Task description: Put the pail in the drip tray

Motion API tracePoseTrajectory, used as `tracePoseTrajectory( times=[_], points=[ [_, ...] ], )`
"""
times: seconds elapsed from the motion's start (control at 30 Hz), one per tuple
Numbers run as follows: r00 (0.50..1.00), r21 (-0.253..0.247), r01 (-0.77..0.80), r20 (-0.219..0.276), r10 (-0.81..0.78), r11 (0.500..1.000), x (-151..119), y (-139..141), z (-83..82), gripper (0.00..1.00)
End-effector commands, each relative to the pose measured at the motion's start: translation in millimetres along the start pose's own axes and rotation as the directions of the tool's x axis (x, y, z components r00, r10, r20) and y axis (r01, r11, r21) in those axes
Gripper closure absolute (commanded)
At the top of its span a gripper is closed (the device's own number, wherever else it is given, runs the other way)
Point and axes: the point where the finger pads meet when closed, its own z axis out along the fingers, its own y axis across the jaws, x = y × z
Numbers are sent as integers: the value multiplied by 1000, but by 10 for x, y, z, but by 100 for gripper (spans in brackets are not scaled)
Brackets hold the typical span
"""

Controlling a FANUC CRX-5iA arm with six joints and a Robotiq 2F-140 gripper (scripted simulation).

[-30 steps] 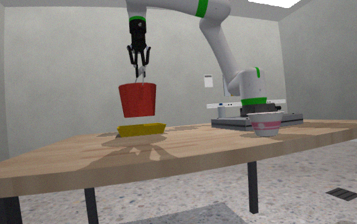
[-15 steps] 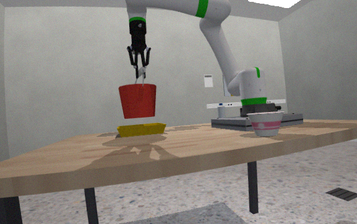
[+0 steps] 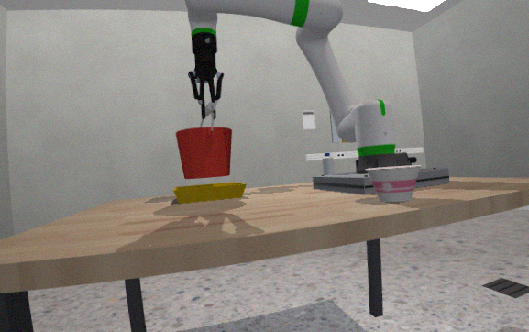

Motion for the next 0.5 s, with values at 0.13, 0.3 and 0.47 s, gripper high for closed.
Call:
tracePoseTrajectory(
  times=[0.13, 0.3, 0.47],
  points=[
    [1000, 2, 0, -2, 0, 1000, 3, -1, 60, 90],
    [1000, 2, 0, -2, 0, 1000, 4, -1, 95, 90],
    [1000, 2, 0, -2, 0, 1000, 4, -2, 157, 90]
  ],
)
